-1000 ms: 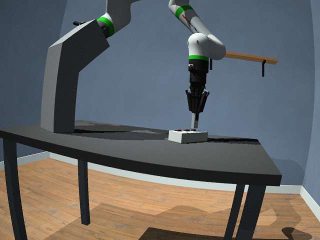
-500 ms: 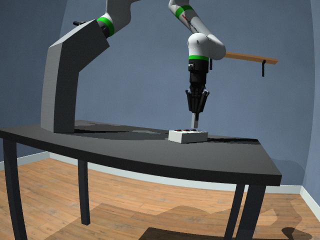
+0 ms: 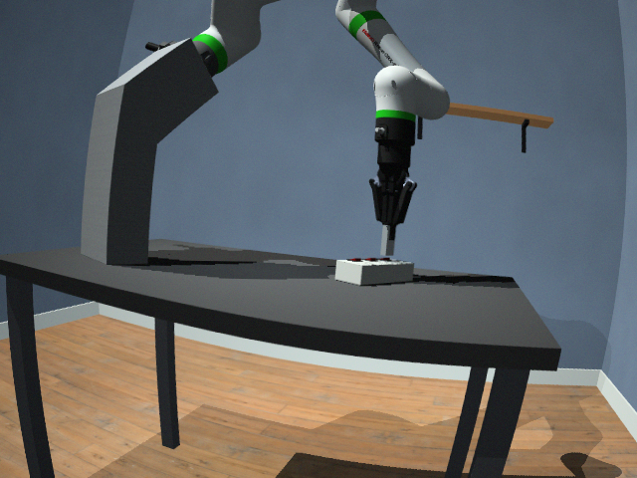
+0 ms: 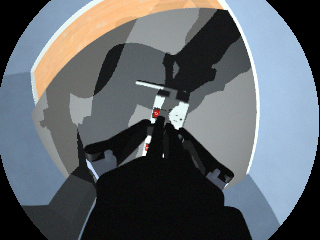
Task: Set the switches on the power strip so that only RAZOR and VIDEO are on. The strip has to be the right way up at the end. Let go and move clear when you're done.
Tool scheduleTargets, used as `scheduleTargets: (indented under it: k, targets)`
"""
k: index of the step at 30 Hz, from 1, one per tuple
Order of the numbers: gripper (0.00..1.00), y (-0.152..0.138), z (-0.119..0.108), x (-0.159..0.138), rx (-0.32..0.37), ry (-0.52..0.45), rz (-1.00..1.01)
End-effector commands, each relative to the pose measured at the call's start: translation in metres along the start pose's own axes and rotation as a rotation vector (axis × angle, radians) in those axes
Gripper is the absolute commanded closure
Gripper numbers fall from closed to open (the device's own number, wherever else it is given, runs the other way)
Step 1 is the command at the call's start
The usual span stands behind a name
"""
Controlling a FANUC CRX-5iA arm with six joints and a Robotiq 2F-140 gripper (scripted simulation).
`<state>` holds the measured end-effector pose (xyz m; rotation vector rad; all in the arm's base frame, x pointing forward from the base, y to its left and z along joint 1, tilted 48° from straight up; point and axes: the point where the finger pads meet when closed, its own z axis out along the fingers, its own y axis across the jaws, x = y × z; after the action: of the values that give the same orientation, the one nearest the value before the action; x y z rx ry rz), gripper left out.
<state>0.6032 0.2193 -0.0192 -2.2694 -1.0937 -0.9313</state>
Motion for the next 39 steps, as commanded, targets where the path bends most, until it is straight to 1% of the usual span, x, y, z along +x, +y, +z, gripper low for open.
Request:
scheduleTargets:
  k: [1, 39]
  targets:
    - [1.0, 0.0002, -0.0002, 0.0, 0.0, 0.0, 0.0]
    - [1.0, 0.0002, 0.0092, 0.0, 0.0, 0.0, 0.0]
